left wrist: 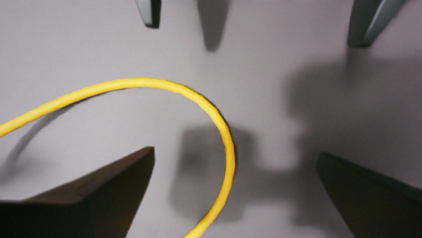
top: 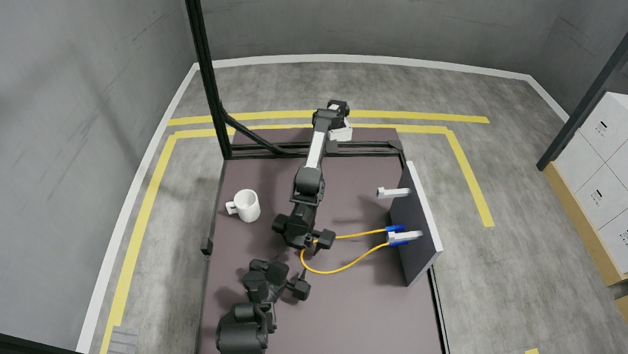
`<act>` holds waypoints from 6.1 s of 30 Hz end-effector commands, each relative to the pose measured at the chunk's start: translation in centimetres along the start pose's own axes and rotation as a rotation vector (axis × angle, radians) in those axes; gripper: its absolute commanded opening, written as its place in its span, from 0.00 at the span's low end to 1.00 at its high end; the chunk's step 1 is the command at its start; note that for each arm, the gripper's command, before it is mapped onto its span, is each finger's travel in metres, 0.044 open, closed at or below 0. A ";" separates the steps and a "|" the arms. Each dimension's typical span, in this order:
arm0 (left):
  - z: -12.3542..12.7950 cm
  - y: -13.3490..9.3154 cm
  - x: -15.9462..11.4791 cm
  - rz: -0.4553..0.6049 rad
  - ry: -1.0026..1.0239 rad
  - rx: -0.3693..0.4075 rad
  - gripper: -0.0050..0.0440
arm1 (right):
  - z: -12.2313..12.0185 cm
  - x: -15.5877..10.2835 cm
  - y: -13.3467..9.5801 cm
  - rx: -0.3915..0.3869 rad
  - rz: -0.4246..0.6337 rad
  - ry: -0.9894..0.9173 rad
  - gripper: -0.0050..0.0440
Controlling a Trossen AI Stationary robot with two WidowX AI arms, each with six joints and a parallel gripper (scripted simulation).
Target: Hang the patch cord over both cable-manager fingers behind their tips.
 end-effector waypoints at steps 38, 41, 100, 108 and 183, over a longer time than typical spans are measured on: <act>0.1 1.4 -0.1 -0.002 0.001 -0.002 1.00 | 0.3 0.8 0.0 0.007 -0.019 0.015 1.00; 0.1 1.4 -0.1 -0.002 0.001 -0.002 1.00 | 0.3 0.8 0.0 0.007 -0.019 0.015 1.00; 0.1 2.0 -0.2 0.002 0.001 -0.001 1.00 | 0.3 0.8 0.0 0.007 -0.019 0.015 1.00; 0.1 2.0 -0.2 0.002 0.001 -0.001 1.00 | 0.3 0.8 0.0 0.007 -0.019 0.015 1.00; 0.1 1.1 0.1 -0.007 -0.002 0.005 0.14 | 0.3 0.8 0.0 0.007 -0.019 0.015 1.00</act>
Point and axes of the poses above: on each arm, the point midway between the two fingers, 35 mm back from their tips, its own y axis out along the fingers, its own z axis across the jaws, x = y × z, the point moved 9 cm from there along -y, back along the fingers, and after that the axes turned 6 degrees about y, right-handed, at the moved point
